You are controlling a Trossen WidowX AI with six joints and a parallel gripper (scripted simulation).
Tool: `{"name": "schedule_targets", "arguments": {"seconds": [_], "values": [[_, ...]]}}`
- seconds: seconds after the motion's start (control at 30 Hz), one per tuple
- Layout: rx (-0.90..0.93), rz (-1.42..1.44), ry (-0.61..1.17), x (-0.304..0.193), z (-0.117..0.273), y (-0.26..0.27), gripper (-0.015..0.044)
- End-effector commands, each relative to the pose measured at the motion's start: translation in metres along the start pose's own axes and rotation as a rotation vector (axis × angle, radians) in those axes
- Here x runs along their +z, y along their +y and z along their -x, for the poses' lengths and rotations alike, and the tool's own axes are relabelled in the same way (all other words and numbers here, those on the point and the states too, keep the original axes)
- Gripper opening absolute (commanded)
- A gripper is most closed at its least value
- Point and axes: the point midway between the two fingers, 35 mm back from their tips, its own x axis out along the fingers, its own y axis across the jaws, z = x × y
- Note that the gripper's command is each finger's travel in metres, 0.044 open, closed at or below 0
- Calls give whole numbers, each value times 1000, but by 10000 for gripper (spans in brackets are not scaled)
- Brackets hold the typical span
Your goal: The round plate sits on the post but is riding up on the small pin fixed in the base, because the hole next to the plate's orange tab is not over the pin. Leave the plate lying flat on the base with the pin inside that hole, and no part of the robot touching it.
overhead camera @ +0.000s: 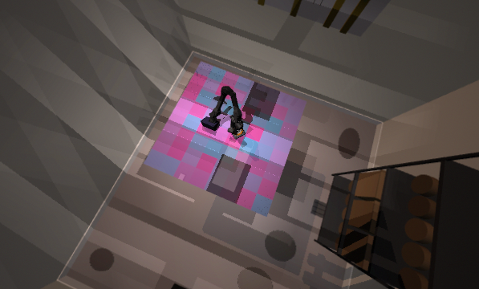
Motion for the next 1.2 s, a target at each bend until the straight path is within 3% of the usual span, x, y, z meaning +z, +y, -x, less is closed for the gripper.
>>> {"name": "schedule_targets", "arguments": {"seconds": [0.0, 1.17], "values": [[23, 14, -2, 3, -2, 9, 0], [23, 14, -2, 10, -1, 19, 0]]}}
